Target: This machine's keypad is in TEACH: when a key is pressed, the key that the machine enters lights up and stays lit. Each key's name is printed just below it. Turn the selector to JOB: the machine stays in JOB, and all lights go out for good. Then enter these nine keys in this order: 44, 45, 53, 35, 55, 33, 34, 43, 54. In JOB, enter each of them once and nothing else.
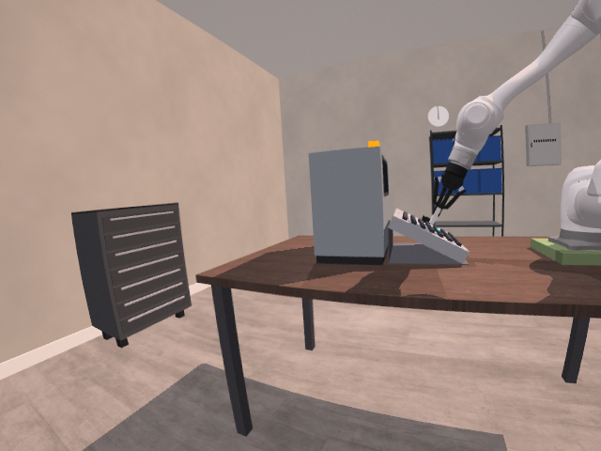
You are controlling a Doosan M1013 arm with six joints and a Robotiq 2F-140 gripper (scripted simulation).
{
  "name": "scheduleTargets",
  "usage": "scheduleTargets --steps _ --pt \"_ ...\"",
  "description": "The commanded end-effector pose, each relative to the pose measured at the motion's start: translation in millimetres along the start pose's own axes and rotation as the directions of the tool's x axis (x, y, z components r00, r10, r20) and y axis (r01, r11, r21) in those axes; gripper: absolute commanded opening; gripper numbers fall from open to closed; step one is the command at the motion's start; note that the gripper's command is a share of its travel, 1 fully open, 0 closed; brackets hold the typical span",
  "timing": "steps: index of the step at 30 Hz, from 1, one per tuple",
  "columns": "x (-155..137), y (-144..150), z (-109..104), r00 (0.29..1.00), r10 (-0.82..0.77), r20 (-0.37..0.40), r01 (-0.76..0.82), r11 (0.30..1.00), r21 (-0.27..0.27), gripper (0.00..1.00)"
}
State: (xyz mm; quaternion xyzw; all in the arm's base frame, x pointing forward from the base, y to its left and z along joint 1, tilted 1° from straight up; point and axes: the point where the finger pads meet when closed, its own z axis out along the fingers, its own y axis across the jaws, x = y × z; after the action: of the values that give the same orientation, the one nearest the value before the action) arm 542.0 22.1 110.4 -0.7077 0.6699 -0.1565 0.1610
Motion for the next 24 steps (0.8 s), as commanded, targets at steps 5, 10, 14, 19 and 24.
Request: scheduleTargets --steps 5,10,14,19,24 --pt "0 0 -9 1.000 0.000 0.000 0.000 1.000 0.000 0.00" --pt "0 0 -16 1.000 0.000 0.000 0.000 1.000 0.000 0.00" --pt "0 0 -19 1.000 0.000 0.000 0.000 1.000 0.000 0.00" --pt "0 0 -20 1.000 0.000 0.000 0.000 1.000 0.000 0.00" --pt "1 0 -20 1.000 -0.006 0.000 0.006 1.000 0.000 0.00"
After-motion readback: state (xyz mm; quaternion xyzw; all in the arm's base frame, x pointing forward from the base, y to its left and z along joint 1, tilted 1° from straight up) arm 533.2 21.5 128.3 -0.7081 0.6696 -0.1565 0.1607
